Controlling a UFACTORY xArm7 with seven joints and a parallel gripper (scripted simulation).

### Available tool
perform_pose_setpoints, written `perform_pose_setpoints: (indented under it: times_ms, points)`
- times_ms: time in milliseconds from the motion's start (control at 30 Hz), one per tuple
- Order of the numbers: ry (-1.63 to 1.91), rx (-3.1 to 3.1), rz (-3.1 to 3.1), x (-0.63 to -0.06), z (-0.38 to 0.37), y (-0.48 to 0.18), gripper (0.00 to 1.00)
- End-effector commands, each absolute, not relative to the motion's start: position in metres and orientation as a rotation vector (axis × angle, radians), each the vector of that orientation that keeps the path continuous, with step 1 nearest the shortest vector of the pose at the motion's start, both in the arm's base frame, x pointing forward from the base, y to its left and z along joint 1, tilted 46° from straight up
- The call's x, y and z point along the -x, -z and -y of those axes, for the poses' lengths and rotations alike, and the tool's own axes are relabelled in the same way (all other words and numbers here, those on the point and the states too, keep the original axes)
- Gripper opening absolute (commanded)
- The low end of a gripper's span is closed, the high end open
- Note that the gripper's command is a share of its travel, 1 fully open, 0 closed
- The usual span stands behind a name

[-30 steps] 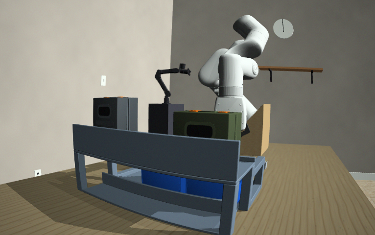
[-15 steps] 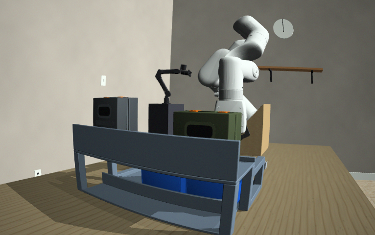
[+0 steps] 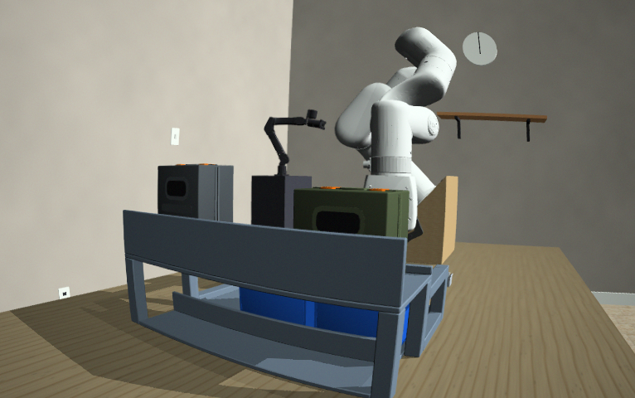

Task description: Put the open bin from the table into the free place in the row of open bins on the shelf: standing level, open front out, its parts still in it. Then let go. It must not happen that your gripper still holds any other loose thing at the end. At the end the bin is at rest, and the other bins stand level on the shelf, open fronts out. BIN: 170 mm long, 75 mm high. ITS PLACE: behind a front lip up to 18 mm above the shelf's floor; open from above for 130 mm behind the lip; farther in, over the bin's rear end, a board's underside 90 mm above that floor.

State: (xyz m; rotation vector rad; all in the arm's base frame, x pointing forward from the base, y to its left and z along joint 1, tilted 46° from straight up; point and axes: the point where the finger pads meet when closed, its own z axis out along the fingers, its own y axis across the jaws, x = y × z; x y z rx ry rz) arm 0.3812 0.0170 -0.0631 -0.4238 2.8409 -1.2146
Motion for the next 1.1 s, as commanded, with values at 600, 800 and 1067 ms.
perform_pose_setpoints:
  times_ms: [600,800,1067]
  points:
    - [1.212,0.425,-2.84,-0.3823,-0.0161,0.0646,0.28]
    - [1.212,0.425,-2.84,-0.3823,-0.0161,0.0646,0.28]
    - [1.212,0.425,-2.84,-0.3822,-0.0168,0.064,0.28]
